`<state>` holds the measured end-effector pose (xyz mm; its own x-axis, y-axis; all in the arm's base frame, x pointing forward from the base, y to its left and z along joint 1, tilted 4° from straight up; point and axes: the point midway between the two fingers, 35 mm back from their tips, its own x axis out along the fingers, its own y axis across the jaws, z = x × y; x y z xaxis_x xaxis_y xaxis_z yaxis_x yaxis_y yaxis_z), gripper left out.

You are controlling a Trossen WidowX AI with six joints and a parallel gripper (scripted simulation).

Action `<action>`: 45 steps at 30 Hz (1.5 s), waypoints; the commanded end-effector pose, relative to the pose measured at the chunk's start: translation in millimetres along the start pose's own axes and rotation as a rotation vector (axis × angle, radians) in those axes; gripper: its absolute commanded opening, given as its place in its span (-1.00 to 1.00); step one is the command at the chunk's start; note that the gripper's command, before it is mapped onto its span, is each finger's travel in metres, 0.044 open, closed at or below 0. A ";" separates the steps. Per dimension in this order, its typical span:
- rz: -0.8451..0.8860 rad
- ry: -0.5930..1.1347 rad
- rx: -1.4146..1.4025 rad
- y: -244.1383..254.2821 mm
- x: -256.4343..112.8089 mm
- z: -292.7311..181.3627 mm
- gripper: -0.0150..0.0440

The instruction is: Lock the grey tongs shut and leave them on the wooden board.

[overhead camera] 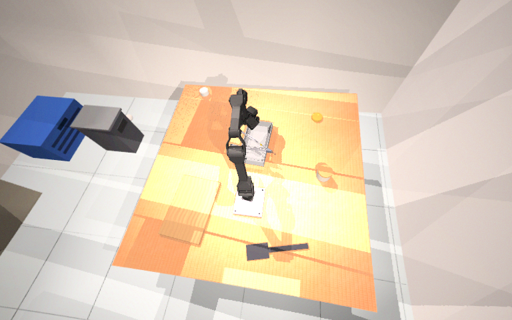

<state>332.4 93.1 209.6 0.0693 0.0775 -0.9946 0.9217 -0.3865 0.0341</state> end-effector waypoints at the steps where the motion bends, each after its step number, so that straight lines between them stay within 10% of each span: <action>1: -0.008 -0.007 -0.024 1.0 7.3 6.7 1.00; 45: -0.065 -0.038 -0.226 -1.0 98.1 67.1 1.00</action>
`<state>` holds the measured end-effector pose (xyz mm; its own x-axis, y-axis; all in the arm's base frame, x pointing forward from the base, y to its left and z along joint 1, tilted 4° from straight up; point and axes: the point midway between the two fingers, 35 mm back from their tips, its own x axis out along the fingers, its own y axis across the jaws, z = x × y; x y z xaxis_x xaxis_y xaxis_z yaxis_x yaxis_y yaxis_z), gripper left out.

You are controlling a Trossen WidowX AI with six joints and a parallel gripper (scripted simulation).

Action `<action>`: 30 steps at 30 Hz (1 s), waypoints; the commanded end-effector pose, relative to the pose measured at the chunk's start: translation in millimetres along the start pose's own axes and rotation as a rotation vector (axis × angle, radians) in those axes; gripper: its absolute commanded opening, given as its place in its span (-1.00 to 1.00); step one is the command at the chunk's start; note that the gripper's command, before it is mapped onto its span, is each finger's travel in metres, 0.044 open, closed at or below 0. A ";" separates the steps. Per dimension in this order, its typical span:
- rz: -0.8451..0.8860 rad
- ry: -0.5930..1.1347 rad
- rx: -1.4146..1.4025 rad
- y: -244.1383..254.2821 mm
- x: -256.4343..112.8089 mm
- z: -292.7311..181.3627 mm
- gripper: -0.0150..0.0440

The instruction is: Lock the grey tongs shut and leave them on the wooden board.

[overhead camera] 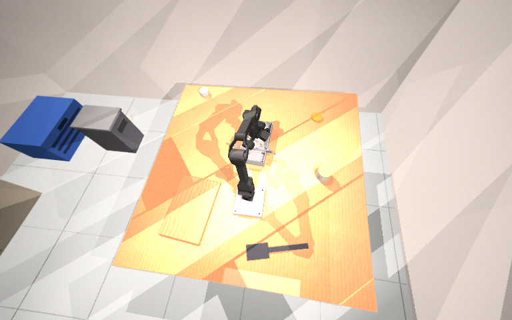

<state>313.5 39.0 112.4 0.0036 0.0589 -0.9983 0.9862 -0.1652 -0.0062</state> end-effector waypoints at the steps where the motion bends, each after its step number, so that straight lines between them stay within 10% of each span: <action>1: -0.007 -0.001 0.001 -0.8 8.6 0.0 1.00; 30: -0.007 -0.001 0.001 -2.7 56.6 -0.4 1.00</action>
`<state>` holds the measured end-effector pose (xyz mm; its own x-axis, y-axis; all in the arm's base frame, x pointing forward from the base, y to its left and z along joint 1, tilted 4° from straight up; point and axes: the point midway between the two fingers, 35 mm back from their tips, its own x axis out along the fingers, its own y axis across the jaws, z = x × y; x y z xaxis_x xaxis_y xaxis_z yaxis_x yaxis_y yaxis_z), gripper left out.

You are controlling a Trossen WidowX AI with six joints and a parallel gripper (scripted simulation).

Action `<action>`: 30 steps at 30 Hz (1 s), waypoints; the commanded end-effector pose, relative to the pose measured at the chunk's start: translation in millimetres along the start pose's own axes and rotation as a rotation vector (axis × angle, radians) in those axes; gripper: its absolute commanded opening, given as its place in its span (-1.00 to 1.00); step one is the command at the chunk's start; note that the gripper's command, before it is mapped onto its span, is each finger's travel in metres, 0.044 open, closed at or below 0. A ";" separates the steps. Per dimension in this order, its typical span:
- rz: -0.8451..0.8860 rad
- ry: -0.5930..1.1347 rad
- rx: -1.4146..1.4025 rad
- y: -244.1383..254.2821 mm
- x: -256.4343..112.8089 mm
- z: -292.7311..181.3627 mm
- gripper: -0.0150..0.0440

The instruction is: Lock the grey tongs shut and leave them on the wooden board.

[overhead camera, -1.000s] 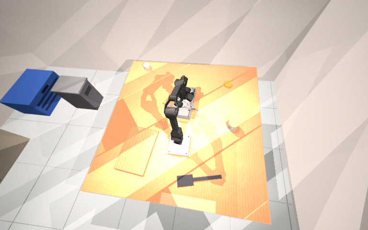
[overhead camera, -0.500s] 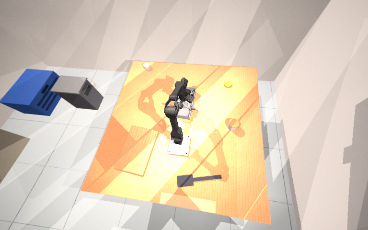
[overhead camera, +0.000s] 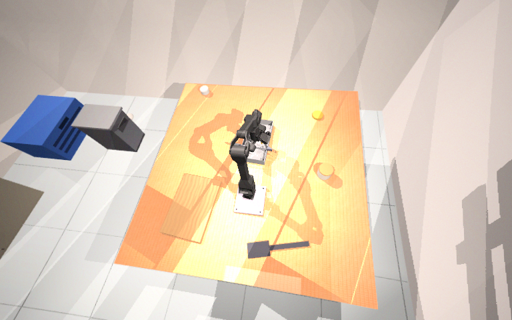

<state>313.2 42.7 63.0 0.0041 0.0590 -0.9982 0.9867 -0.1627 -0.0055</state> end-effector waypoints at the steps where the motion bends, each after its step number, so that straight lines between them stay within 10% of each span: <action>1: -0.008 -0.001 0.004 -2.4 8.7 0.4 1.00; 12: -0.008 -0.001 0.004 -4.6 22.4 0.7 1.00; 30: -0.003 -0.001 0.000 -2.9 18.5 0.5 0.39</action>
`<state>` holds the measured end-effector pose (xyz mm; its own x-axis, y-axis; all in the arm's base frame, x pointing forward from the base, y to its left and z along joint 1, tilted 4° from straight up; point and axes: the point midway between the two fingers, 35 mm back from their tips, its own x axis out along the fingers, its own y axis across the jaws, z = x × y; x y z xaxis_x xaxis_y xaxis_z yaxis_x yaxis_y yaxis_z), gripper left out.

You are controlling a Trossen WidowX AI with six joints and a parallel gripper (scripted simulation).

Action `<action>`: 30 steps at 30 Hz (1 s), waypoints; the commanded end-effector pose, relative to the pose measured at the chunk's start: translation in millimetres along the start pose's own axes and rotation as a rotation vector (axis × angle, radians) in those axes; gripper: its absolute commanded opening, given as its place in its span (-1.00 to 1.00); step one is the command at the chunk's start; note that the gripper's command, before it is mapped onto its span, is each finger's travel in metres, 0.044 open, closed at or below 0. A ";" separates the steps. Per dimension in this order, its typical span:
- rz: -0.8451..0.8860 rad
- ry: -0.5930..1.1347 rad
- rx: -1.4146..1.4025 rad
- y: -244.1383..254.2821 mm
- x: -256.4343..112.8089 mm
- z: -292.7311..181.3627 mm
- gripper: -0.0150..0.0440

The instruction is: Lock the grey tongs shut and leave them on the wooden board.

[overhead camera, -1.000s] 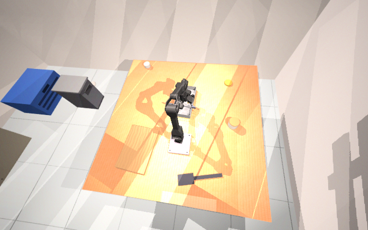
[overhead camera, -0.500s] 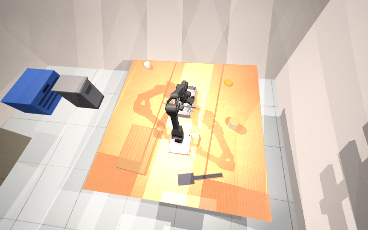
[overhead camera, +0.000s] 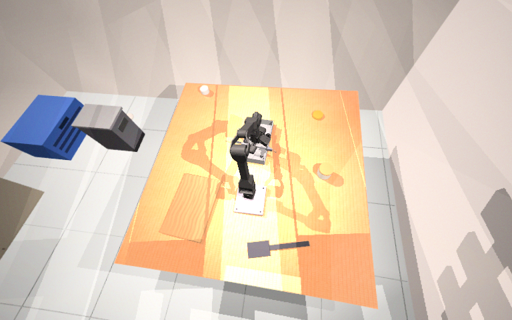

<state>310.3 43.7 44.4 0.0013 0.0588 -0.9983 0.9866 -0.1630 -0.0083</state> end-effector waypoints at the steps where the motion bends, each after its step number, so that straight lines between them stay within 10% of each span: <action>1: 0.000 0.000 0.000 0.0 -0.1 -0.1 0.37; 30: 0.000 0.000 0.000 0.0 -0.1 -0.1 -0.28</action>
<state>310.6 43.5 44.6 0.0026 0.0577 -0.9983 0.9866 -0.1632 -0.0068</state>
